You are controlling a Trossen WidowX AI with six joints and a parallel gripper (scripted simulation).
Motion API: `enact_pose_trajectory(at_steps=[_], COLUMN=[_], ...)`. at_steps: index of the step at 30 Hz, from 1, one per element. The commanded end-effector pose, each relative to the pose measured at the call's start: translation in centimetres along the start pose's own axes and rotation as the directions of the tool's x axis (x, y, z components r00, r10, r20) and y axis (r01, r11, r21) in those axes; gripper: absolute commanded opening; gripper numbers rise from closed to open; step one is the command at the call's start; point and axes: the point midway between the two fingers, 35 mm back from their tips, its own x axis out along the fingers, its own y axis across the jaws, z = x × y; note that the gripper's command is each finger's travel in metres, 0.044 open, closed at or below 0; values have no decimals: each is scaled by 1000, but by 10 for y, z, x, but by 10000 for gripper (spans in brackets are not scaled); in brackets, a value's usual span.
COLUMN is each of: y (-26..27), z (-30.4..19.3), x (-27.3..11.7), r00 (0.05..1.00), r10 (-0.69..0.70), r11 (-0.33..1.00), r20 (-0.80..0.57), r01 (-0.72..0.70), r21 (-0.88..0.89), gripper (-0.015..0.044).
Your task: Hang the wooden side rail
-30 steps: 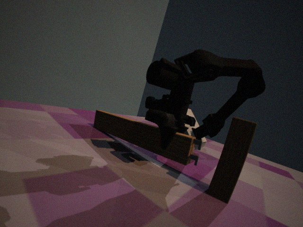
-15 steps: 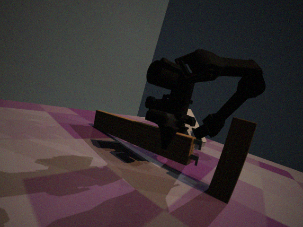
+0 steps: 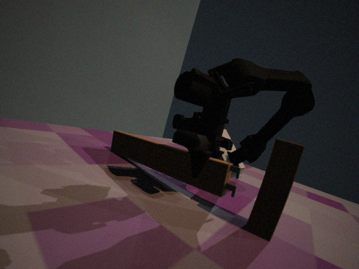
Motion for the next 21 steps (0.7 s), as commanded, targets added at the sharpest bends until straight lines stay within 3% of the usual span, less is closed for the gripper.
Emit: enact_pose_trajectory(at_steps=[1, 21], y=[4, 4], z=[0, -2], x=[-5, -5], r00=[1000, 1000], r10=[17, 17], r11=[1000, 1000], r20=[6, 6], r01=[-17, -17], r21=[-5, -5], gripper=[0, 0])
